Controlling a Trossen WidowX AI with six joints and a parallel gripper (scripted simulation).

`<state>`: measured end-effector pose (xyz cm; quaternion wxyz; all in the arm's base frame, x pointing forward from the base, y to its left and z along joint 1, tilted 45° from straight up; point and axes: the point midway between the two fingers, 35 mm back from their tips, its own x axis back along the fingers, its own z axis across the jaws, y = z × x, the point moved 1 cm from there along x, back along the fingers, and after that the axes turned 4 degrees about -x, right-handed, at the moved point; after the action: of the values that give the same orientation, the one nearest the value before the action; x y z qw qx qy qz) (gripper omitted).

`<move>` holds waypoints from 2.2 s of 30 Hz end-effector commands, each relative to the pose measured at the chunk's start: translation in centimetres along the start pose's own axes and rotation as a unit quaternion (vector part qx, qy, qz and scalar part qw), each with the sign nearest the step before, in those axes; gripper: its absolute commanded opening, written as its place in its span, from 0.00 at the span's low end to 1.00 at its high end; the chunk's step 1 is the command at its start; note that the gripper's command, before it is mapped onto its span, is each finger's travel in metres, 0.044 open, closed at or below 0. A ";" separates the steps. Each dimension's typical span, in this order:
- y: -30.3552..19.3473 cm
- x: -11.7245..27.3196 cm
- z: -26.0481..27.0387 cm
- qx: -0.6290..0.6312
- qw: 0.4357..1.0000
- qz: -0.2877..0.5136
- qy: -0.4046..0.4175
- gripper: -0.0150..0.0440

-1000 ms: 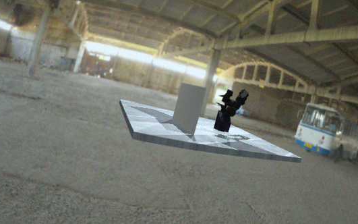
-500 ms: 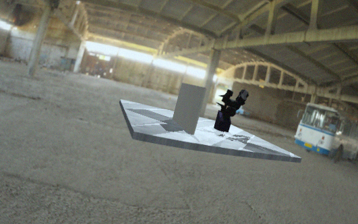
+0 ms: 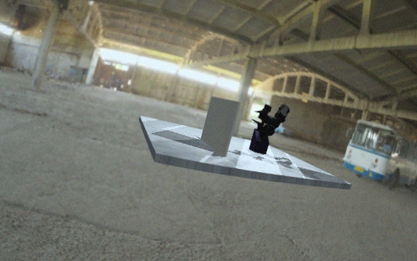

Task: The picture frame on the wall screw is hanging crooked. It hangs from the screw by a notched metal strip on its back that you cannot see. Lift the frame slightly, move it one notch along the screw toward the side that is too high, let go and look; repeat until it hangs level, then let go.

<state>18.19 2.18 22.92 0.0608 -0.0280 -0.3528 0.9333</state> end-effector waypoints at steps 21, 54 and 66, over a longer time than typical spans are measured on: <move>0.1 0.0 0.0 -0.001 1.000 -0.002 0.001 0.69; -0.4 -7.6 -4.0 0.000 1.000 0.000 0.002 0.69; -1.0 -12.0 -3.8 0.000 1.000 0.000 0.003 0.69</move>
<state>28.69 4.03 20.47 0.0620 -0.0280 -0.3509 0.9340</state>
